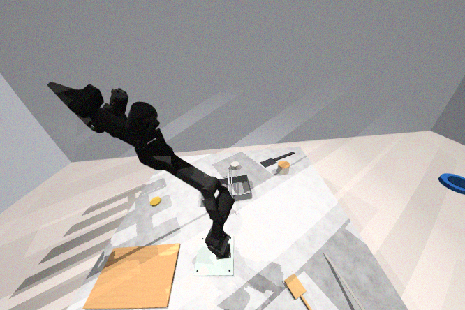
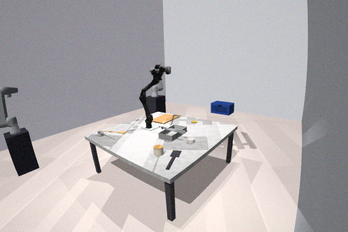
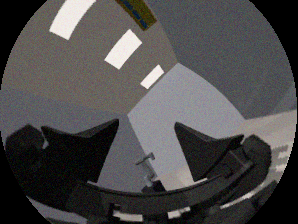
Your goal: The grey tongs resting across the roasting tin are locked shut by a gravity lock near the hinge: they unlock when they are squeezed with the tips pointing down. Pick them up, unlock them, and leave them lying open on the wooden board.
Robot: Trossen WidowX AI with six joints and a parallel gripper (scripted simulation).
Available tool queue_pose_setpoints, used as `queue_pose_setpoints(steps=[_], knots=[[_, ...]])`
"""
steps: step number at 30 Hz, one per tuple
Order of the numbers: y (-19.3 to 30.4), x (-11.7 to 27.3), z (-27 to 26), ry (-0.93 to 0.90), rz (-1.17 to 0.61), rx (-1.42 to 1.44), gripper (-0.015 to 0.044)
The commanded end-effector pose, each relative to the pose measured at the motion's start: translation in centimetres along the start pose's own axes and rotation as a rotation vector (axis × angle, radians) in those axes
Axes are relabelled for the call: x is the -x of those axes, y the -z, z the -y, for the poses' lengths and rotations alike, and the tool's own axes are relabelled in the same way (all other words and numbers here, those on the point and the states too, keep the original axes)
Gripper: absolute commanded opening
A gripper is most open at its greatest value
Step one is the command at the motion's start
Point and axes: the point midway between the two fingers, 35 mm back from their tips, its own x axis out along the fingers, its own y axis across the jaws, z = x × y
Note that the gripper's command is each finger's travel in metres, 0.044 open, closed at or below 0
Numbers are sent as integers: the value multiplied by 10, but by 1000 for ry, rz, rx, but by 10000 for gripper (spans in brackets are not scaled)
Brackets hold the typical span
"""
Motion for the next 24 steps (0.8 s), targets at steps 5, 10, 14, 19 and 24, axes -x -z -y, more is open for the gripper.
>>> queue_pose_setpoints(steps=[5, 10, 14, 19, 24], knots=[[-4, 1, 31, 93, 3, 136, 440], [-18, 12, 102, 313, -33, 456, 440], [-25, 20, 124, 385, -51, 537, 440], [-33, 30, 152, 473, -88, 648, 440], [-62, 61, 201, 660, -135, 851, 440]])
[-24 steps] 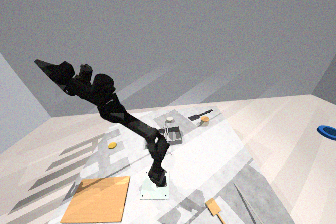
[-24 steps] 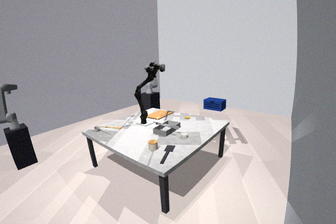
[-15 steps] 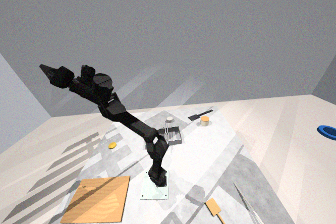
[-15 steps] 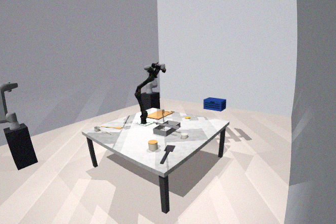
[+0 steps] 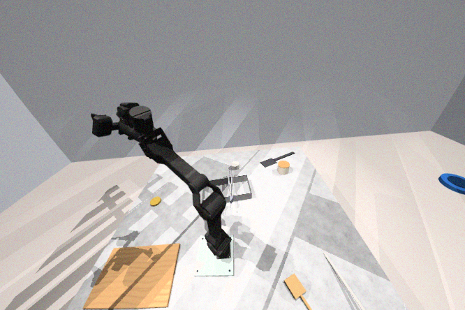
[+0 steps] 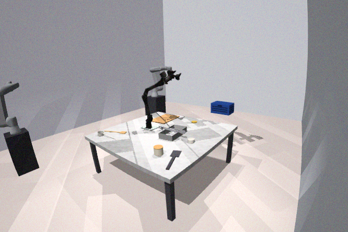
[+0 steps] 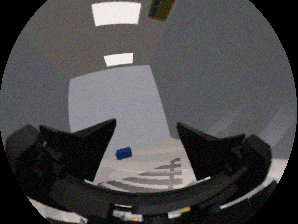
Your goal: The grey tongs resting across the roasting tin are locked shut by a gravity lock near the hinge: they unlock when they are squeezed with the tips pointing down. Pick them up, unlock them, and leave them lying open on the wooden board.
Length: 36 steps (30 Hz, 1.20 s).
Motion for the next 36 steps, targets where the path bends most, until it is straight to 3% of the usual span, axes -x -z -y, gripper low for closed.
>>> queue_pose_setpoints(steps=[1, 12, 18, 27, 36], knots=[[20, 1, 58, 156, -63, 156, 440], [63, 29, 185, 398, -389, 638, 440], [94, 68, 258, 452, -719, 961, 440], [120, 123, 321, 378, -1101, 1228, 440], [143, 190, 369, 148, -1483, 1407, 440]])
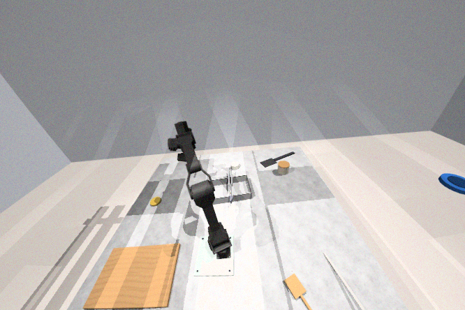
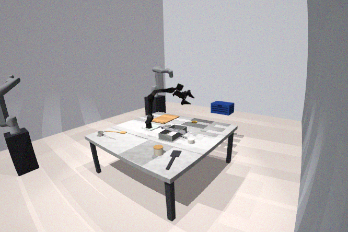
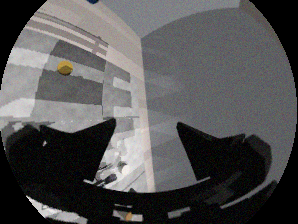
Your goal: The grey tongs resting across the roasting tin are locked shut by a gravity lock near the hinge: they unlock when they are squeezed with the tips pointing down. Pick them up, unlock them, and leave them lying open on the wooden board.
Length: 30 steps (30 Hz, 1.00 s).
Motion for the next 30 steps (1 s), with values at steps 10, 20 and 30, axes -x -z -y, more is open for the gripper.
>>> queue_pose_setpoints(steps=[10, 20, 30], knots=[[142, -16, -65, -466, -212, 648, 440], [212, 4, -108, -811, -107, 976, 440], [267, 40, -152, -1115, 201, 1238, 440]])
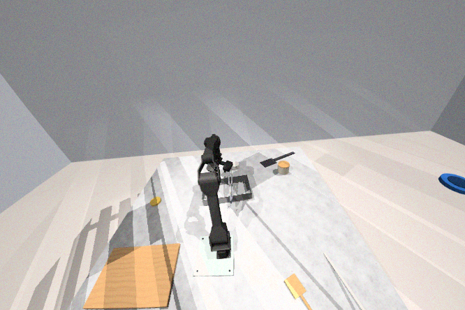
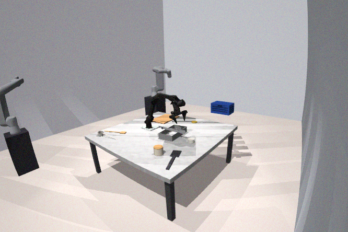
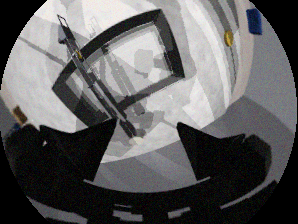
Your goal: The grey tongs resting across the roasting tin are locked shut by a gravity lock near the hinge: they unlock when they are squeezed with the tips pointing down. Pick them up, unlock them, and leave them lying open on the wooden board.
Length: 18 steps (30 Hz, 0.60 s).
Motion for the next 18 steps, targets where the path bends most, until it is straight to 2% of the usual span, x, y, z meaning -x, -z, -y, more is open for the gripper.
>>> queue_pose_setpoints(steps=[1, 18], knots=[[-15, -24, -69, -135, 243, 360, 440], [-18, -24, -76, -142, 260, 379, 440]])
